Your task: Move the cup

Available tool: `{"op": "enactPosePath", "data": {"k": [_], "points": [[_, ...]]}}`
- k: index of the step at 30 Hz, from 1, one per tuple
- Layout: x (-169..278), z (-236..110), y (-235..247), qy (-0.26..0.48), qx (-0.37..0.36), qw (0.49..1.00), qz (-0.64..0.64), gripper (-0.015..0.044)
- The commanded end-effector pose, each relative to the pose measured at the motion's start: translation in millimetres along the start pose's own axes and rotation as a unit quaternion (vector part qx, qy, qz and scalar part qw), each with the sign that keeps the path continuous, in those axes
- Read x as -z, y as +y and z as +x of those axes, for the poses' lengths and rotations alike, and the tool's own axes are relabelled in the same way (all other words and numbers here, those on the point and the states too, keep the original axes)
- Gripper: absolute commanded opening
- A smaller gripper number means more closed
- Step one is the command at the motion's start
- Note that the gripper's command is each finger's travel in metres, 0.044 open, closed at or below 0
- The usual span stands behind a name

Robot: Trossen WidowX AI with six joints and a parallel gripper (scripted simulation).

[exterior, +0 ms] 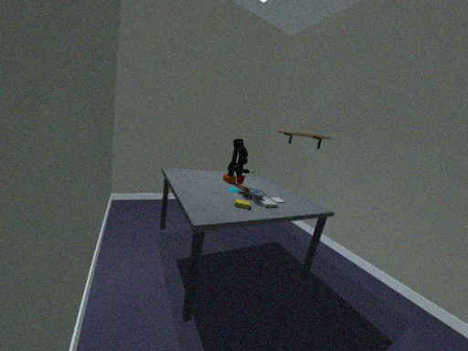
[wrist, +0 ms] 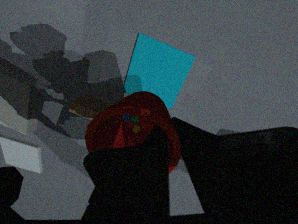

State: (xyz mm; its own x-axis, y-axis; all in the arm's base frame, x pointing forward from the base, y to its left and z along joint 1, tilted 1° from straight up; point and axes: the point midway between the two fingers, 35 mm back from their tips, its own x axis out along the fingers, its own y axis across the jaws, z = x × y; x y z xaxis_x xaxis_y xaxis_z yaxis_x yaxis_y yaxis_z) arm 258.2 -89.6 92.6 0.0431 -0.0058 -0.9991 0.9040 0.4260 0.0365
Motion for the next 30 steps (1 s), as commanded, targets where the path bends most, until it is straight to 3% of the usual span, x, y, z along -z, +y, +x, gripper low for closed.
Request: {"op": "enactPosePath", "data": {"k": [1, 30], "points": [[-6, 0, -5, 0.002, -0.001, 1.000, -0.001, 0.0000], [-38, 7, -29, 0.000, 0.000, 1.000, -0.001, 0.0000]]}}
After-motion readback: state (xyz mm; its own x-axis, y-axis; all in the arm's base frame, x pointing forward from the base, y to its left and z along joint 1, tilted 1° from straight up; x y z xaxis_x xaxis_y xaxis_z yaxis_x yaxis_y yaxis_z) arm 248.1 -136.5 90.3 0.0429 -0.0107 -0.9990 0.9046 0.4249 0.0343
